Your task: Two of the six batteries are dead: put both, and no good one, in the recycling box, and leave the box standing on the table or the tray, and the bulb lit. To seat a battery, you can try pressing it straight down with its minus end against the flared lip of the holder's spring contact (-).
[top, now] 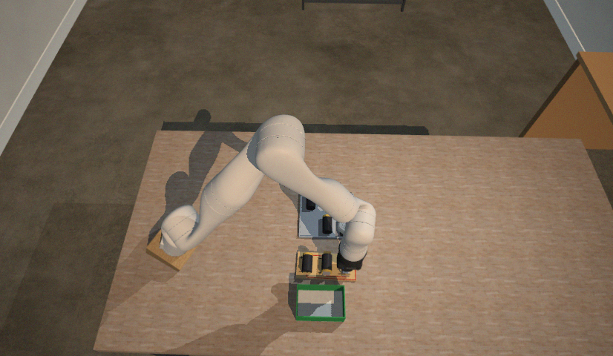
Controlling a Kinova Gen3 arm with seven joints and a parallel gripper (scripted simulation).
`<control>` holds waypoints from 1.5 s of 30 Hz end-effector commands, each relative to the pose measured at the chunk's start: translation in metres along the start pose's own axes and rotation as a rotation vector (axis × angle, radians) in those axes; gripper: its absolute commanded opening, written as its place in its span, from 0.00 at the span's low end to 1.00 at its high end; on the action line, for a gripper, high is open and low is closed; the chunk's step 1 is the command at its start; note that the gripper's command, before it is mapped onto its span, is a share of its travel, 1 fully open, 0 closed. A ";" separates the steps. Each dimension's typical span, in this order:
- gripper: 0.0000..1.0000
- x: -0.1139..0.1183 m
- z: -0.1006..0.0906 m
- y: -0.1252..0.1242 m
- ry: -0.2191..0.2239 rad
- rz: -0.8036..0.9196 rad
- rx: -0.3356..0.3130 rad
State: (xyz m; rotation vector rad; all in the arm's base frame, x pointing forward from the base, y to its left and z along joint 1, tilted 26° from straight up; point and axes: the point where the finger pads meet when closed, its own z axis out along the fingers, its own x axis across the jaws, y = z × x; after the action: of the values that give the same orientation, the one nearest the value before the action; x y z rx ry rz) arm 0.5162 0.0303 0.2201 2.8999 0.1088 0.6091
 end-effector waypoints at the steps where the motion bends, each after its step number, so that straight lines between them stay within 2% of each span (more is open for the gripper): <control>1: 0.57 0.000 0.002 0.000 0.001 0.000 0.000; 6: 0.57 0.000 0.013 0.000 0.001 0.000 0.000; 45: 0.57 0.000 0.013 0.000 0.001 0.000 0.000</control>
State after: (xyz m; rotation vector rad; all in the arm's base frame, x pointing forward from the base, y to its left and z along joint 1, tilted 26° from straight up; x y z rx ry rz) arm 0.5215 0.0281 0.2080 2.8997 0.1084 0.6083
